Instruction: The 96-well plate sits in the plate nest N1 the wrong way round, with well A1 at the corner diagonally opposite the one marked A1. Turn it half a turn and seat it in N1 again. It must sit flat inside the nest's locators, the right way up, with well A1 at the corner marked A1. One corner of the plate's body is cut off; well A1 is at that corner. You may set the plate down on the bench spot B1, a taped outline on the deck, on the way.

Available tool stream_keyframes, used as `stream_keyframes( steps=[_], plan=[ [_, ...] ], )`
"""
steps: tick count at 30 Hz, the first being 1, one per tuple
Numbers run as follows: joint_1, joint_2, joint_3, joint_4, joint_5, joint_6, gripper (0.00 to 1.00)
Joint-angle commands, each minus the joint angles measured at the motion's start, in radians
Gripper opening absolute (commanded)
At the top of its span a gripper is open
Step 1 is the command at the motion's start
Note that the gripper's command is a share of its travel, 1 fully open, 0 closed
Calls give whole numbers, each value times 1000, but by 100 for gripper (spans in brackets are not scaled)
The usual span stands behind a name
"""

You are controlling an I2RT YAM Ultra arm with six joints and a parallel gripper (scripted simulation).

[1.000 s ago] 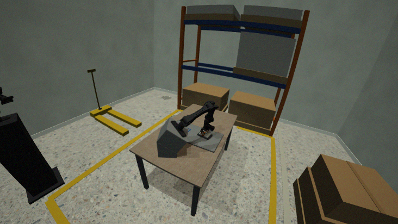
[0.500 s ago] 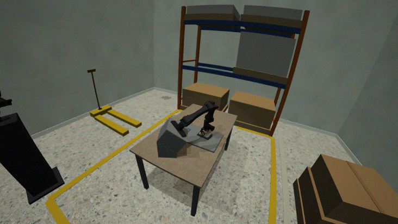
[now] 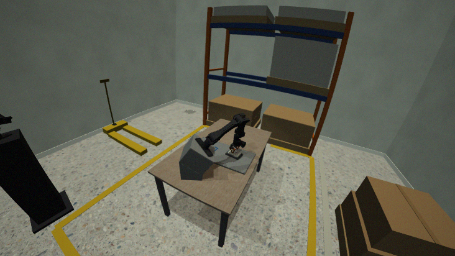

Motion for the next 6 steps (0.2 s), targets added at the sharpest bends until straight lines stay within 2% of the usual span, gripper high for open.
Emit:
stream_keyframes(
  steps=[1,6],
  plan=[
    [11,-12,1,-13,12,6,100],
    [11,-12,1,-13,12,6,100]
  ],
)
